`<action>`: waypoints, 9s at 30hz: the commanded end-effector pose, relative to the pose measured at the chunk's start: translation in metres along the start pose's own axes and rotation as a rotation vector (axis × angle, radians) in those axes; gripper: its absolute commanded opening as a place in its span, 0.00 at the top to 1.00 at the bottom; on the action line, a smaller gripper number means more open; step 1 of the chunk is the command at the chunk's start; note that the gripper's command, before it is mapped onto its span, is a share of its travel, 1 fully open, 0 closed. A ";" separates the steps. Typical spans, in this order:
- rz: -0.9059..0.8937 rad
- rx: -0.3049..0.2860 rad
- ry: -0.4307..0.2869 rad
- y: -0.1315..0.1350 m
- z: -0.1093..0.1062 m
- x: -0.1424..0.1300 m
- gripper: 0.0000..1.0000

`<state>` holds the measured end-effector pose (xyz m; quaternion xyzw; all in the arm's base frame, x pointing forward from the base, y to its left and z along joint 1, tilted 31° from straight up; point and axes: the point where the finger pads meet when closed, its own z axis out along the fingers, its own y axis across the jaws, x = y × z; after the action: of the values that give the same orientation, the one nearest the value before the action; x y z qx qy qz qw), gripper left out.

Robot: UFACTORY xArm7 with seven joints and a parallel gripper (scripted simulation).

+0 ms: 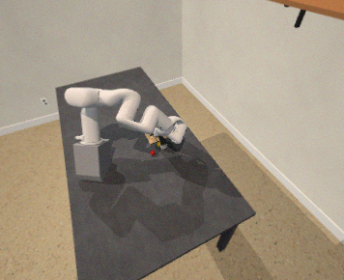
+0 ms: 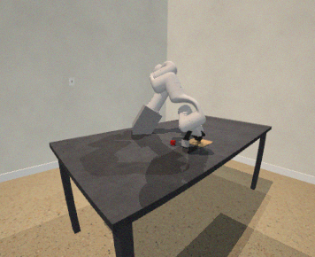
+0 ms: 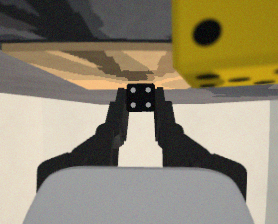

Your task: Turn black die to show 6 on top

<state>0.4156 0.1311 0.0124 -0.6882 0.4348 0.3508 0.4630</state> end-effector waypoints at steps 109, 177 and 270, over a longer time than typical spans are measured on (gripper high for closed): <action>-0.002 0.002 0.001 -0.001 0.002 0.003 0.71; -0.002 0.002 0.001 -0.001 -0.046 -0.046 0.37; -0.001 0.002 0.787 -0.001 -0.099 -0.121 0.00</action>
<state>0.3826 0.0802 0.1344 -0.7706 0.5788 0.0614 0.2596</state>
